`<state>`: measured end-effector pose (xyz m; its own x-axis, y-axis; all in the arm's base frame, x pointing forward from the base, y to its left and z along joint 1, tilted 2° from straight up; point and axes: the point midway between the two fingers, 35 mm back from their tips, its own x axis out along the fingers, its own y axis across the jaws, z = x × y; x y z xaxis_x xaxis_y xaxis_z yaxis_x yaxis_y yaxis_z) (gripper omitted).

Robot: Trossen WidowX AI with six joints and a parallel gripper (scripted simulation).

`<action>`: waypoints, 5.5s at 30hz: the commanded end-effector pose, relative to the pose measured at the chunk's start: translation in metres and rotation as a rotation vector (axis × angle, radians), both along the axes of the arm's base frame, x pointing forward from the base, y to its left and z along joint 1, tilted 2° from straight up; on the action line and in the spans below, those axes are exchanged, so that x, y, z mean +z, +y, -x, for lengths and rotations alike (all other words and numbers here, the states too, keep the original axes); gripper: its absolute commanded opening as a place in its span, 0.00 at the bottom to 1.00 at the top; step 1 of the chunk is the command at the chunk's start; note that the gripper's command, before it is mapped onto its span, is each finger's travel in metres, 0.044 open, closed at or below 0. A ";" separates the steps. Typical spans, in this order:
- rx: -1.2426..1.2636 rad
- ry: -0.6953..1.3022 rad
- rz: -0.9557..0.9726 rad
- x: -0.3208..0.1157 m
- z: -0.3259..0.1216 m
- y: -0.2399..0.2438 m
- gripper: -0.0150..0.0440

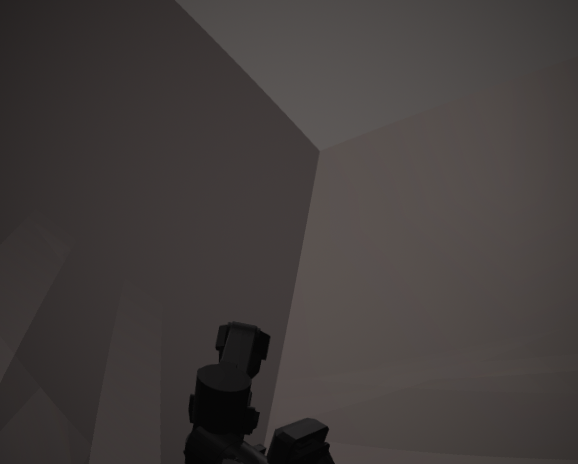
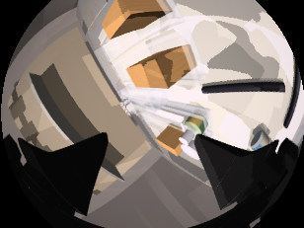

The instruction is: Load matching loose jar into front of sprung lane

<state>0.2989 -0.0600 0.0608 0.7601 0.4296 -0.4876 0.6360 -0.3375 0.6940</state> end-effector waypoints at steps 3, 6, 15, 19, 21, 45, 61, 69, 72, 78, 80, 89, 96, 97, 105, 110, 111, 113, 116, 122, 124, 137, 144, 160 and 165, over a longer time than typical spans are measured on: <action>0.079 0.030 0.074 -0.005 -0.003 0.016 1.00; 0.256 0.083 0.228 -0.013 -0.003 0.049 1.00; 0.928 0.165 0.723 -0.021 0.037 0.134 1.00; 1.284 0.158 0.949 -0.015 0.067 0.157 1.00; 1.473 0.144 1.061 -0.009 0.083 0.165 1.00; 1.718 0.119 1.199 -0.042 0.102 0.171 1.00; 1.718 0.119 1.199 -0.062 0.102 0.171 1.00; 1.718 0.119 1.199 -0.074 0.103 0.171 1.00; 1.718 0.119 1.199 -0.075 0.103 0.171 0.96; 1.718 0.119 1.199 -0.075 0.103 0.171 0.69; 1.718 0.119 1.199 -0.075 0.103 0.171 0.60; 1.718 0.119 1.199 -0.075 0.103 0.171 0.40; 1.716 0.123 1.200 -0.037 0.098 0.174 0.25; 1.716 0.123 1.200 -0.030 0.097 0.174 0.25; 1.717 0.119 1.199 0.022 0.101 0.172 0.25; 1.718 0.118 1.199 0.032 0.102 0.171 0.25; 1.718 0.118 1.199 0.032 0.102 0.171 0.25; 1.718 0.117 1.200 0.029 0.095 0.168 0.25; 1.719 0.116 1.202 0.023 0.080 0.162 0.25; 1.722 0.113 1.207 0.009 0.051 0.145 0.25; 1.723 0.112 1.208 0.004 0.041 0.138 0.25; 1.727 0.110 1.214 -0.021 0.006 0.103 0.25; 1.727 0.110 1.214 -0.042 0.006 0.103 0.25; 1.727 0.110 1.214 -0.044 0.001 0.104 0.25; 1.727 0.110 1.214 -0.044 -0.001 0.105 0.25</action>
<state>0.2965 0.0446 0.0151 -0.0131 0.0081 -0.9999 -0.2190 0.9757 0.0108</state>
